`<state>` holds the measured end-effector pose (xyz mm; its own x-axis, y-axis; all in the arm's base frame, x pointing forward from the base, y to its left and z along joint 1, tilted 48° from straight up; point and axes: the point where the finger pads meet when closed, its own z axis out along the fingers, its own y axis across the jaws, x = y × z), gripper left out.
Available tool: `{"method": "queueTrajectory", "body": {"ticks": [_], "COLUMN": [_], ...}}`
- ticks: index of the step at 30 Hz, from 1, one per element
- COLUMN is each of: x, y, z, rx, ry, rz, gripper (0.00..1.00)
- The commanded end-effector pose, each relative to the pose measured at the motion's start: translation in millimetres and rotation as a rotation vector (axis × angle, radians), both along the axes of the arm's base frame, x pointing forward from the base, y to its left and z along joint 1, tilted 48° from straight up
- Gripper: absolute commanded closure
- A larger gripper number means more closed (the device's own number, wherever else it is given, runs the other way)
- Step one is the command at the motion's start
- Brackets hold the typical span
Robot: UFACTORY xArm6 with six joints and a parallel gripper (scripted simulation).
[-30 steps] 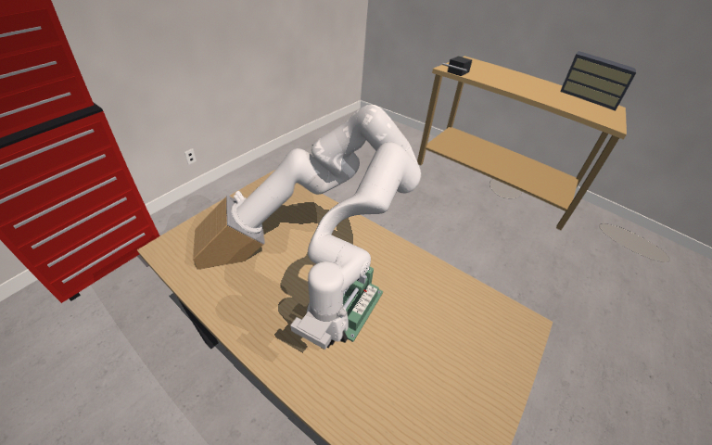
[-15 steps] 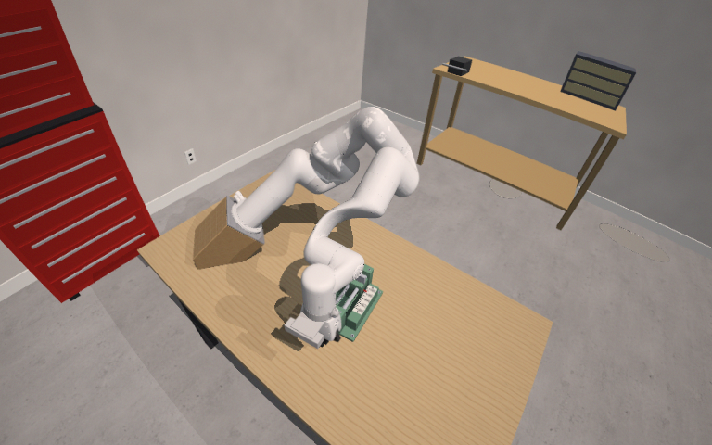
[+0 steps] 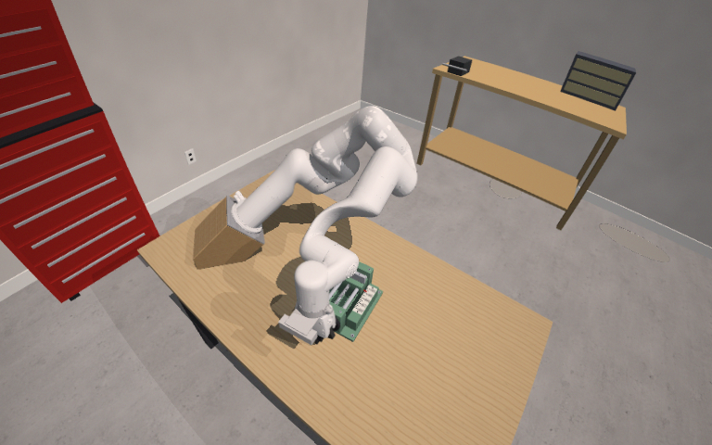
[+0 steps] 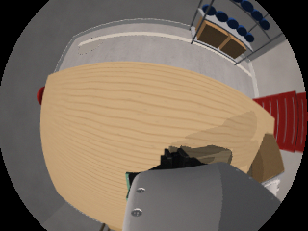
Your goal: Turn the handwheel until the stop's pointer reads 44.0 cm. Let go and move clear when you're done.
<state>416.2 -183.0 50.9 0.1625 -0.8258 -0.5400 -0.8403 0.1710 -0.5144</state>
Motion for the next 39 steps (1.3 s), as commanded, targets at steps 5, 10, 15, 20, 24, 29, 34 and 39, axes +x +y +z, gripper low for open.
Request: {"method": "queueTrajectory", "body": {"ticks": [5,10,15,20,24,29,34,39], "x": [-9,-16,-19,-23,-26,-29,-31,-33], "y": [-1,-2,-3,-4,-5,-6,-7,-8], "z": [-2,-3,-3,-2,-2,-1,0,1], "rx": [-0.002,-0.002,-0.002,-0.002,-0.002,-0.002,-0.002,-0.002], "ry": [-0.002,-0.002,-0.002,-0.002,-0.002,-0.002,-0.002,-0.002], "rz": [-0.001,-0.001,-0.001,-0.001,-0.001,-0.001,-0.001,-0.001], "gripper": [0.94,0.94,0.94,0.94,0.94,0.94,0.94,0.94]}}
